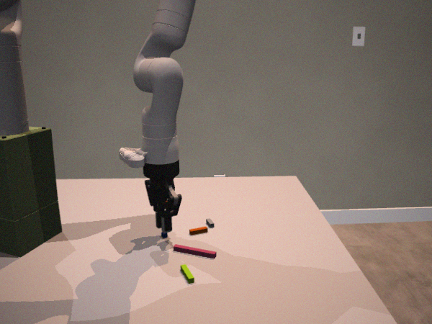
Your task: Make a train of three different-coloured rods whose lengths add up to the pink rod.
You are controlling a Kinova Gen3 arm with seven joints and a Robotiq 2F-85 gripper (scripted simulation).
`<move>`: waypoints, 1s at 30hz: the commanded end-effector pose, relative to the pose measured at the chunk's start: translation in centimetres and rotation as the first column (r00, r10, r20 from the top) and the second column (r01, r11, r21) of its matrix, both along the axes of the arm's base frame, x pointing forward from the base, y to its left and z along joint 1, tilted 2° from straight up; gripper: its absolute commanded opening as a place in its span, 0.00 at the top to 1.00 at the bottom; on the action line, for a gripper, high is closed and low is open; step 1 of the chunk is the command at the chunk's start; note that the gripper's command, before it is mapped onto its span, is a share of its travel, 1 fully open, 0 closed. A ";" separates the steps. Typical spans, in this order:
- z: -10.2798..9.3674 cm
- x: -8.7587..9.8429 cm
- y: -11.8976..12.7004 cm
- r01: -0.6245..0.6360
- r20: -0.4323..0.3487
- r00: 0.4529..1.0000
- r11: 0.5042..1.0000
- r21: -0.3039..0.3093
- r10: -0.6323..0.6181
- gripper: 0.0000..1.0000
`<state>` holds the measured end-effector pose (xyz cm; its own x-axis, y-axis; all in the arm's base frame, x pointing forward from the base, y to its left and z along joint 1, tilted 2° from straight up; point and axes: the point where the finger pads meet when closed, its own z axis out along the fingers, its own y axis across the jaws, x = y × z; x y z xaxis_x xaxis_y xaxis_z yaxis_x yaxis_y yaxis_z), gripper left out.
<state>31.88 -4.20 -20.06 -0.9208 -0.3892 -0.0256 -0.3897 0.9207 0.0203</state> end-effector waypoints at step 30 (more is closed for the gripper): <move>-0.6 0.1 0.0 0.000 0.001 1.000 1.000 0.000 0.000 0.76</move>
